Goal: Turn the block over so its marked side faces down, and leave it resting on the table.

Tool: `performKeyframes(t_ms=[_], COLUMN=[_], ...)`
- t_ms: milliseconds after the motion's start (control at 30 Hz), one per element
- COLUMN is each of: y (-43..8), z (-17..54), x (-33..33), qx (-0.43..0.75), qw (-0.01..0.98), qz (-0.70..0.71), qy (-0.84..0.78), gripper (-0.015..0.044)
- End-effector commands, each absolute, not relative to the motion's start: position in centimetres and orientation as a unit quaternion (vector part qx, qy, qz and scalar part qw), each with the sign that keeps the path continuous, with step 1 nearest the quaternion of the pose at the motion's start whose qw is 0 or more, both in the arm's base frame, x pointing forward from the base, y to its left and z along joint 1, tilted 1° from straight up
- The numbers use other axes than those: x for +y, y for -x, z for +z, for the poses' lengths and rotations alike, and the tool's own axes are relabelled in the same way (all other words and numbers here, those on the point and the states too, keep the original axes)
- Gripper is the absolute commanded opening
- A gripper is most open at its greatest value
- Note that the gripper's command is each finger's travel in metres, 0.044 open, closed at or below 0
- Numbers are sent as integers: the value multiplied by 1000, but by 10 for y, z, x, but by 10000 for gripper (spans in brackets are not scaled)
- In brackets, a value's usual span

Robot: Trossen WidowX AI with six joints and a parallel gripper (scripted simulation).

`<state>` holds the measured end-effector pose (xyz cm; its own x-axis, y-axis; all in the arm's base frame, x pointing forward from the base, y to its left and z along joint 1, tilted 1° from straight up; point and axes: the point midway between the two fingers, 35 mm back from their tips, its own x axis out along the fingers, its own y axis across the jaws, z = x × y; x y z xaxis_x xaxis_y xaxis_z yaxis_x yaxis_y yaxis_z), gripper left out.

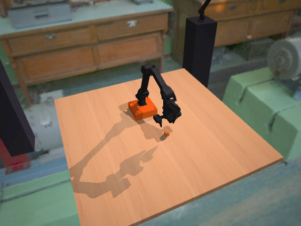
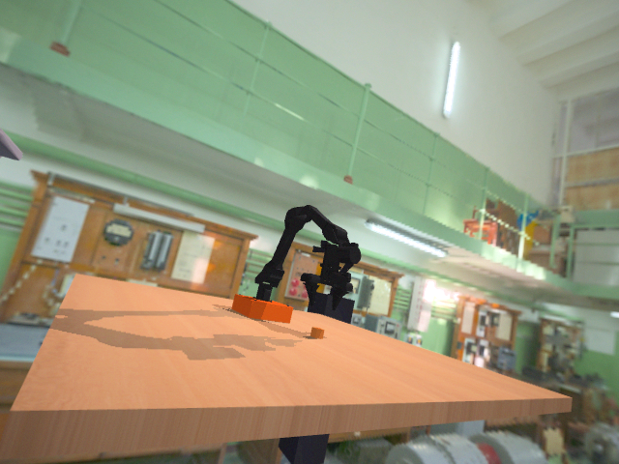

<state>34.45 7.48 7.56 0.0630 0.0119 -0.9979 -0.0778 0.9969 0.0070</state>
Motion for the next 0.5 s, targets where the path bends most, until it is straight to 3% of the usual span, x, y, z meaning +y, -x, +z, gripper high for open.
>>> performKeyframes(t_ms=[0,467], y=[-344,-345], z=[75,25], x=[74,75], qx=[699,699], qw=[714,714], qz=[32,32], qy=[24,24], gripper=[440,440])
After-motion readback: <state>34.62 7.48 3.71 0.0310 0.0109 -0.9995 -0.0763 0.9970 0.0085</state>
